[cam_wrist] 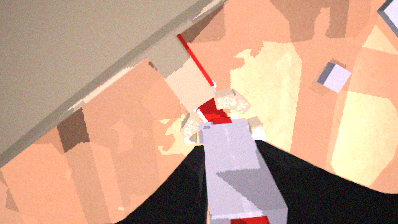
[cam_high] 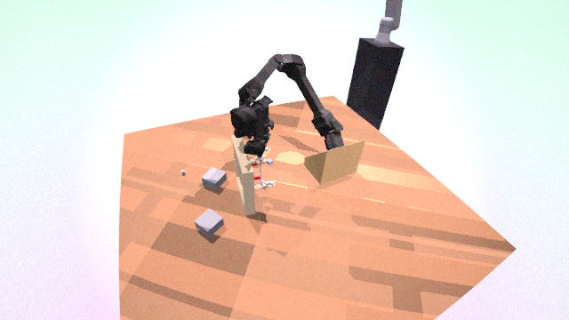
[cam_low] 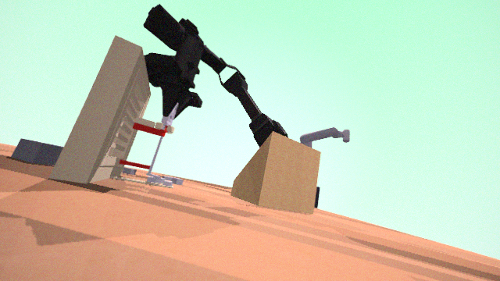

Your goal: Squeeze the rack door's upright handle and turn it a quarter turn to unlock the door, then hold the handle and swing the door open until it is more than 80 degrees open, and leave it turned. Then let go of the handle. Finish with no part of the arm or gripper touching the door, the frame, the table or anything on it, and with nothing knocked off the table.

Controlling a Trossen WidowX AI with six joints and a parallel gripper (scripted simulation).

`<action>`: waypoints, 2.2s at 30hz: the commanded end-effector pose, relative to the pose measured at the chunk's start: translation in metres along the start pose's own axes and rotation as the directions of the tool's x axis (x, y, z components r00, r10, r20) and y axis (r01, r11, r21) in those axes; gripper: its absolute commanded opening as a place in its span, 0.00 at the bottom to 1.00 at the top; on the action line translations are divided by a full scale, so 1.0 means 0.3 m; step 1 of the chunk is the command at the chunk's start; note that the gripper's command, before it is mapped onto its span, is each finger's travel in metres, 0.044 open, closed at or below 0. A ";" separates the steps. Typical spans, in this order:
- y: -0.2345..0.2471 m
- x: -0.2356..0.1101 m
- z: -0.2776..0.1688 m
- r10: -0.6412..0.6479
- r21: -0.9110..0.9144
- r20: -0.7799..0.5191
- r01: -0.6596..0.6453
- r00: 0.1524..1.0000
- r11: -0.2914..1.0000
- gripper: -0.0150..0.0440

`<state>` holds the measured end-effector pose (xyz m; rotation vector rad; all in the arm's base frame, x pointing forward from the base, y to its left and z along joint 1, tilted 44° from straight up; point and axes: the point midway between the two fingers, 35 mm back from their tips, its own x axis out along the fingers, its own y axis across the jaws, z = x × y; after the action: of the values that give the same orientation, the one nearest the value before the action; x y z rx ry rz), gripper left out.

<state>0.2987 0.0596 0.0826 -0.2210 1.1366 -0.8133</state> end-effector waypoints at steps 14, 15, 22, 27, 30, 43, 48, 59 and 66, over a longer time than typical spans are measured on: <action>0.000 0.002 -0.002 -0.001 0.721 0.000 0.001 1.000 0.693 0.27; 0.000 0.002 -0.002 -0.001 0.754 0.000 0.001 1.000 0.657 0.27; 0.000 0.003 -0.002 -0.001 0.932 0.000 0.001 1.000 0.363 0.27; 0.000 0.003 -0.002 -0.001 0.987 0.000 0.001 1.000 0.158 0.27; 0.000 0.003 -0.002 -0.001 0.989 0.000 0.001 1.000 0.150 0.27; 0.000 0.003 -0.002 -0.001 0.989 0.000 0.001 1.000 0.150 0.58; 0.000 0.003 -0.002 -0.001 0.987 0.000 0.001 1.000 0.158 0.73; 0.000 0.003 -0.002 -0.001 0.784 0.000 0.001 1.000 0.621 0.73; 0.000 0.003 -0.002 -0.001 0.526 0.000 0.001 1.000 0.851 0.73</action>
<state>0.2977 0.0585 0.0833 0.3321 0.8041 -1.1505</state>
